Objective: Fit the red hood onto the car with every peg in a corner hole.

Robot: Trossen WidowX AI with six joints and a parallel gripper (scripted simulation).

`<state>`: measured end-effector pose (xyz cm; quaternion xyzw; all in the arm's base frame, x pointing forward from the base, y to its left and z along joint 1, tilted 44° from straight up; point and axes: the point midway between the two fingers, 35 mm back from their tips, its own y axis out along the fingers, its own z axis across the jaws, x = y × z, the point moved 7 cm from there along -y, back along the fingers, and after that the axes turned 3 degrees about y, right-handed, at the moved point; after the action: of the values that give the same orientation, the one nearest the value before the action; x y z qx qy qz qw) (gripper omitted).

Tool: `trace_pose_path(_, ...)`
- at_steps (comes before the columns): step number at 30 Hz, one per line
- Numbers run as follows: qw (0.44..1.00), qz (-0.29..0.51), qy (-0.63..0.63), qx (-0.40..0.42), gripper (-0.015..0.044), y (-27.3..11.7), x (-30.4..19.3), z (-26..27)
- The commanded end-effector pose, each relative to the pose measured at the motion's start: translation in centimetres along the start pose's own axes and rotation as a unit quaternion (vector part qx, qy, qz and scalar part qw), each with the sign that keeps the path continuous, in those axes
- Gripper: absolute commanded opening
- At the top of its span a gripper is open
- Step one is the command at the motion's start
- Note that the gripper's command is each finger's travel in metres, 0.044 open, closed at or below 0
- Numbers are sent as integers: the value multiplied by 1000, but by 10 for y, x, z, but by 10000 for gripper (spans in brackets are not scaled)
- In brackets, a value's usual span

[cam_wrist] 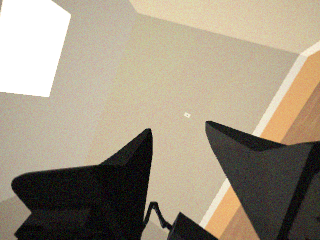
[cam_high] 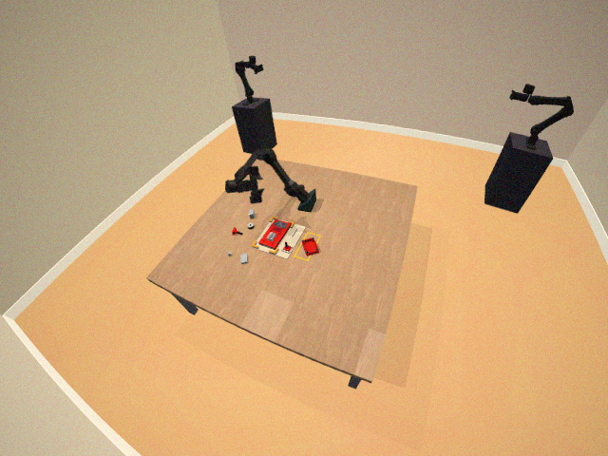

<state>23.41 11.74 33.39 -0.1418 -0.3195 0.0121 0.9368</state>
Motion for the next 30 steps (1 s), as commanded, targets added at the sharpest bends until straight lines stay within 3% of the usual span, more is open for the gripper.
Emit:
trace_pose_path(1,1000,0,0,0,194,0,0,0)
trace_pose_path(2,1000,0,0,0,168,0,0,0)
trace_pose_path(13,992,33,-72,-103,440,48,-13,-68)
trace_pose_path(30,917,110,-239,-300,440,129,-85,-172)
